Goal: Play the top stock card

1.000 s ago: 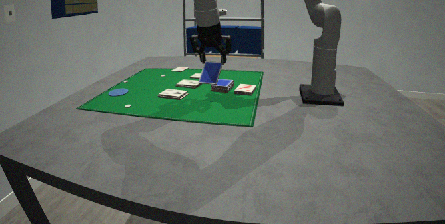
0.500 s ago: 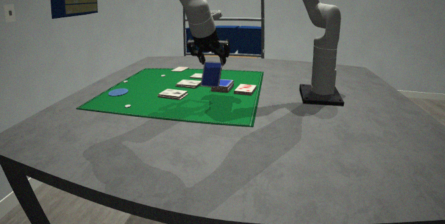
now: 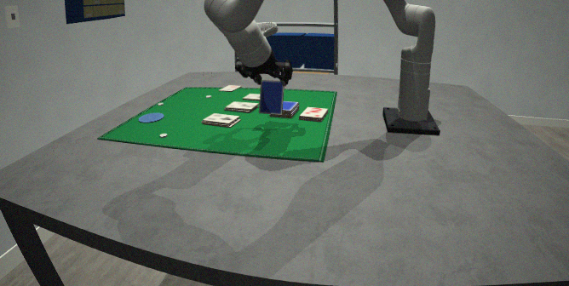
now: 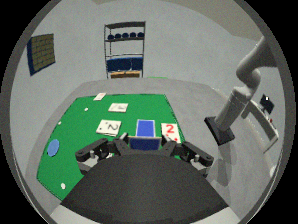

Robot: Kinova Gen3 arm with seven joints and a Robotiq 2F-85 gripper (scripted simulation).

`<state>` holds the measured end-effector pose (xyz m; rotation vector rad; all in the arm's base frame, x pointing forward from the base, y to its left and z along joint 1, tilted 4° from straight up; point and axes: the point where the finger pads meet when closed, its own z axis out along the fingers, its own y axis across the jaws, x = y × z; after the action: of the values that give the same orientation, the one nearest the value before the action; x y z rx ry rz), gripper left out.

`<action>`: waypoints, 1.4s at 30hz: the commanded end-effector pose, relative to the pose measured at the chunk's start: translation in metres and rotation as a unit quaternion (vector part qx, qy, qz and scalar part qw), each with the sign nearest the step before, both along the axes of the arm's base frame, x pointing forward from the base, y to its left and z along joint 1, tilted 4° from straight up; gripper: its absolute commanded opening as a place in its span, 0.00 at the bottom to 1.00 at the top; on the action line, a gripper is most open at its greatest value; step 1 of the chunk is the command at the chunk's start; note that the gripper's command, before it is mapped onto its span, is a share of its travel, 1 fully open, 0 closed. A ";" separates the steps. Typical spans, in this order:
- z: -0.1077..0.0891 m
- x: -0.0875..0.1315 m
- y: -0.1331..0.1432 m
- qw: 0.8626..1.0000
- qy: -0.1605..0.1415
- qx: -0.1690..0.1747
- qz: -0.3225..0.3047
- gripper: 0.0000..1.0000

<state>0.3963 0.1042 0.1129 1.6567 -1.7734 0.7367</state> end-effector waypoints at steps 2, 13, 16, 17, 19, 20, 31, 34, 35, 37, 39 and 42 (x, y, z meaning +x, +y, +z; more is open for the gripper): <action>-0.003 0.000 0.001 0.999 0.003 -0.045 0.001 0.71; -0.007 0.002 0.004 0.993 0.006 -0.117 0.004 0.71; -0.008 0.003 0.004 0.992 0.006 -0.129 0.004 0.71; -0.008 0.003 0.005 0.991 0.007 -0.135 0.004 0.71; -0.009 0.003 0.005 0.989 0.008 -0.146 0.004 0.71; -0.009 0.003 0.005 0.988 0.008 -0.152 0.004 0.71; -0.010 0.002 0.005 0.982 0.011 -0.191 0.004 0.71; -0.011 0.002 0.005 0.980 0.011 -0.200 0.004 0.71; -0.011 0.002 0.005 0.979 0.011 -0.203 0.004 0.71; -0.011 0.002 0.005 0.978 0.012 -0.207 0.004 0.71; -0.011 0.002 0.005 0.977 0.012 -0.211 0.004 0.71; -0.011 0.002 0.005 0.976 0.012 -0.216 0.004 0.71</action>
<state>0.3974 0.1087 0.1004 1.3868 -1.4660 0.9980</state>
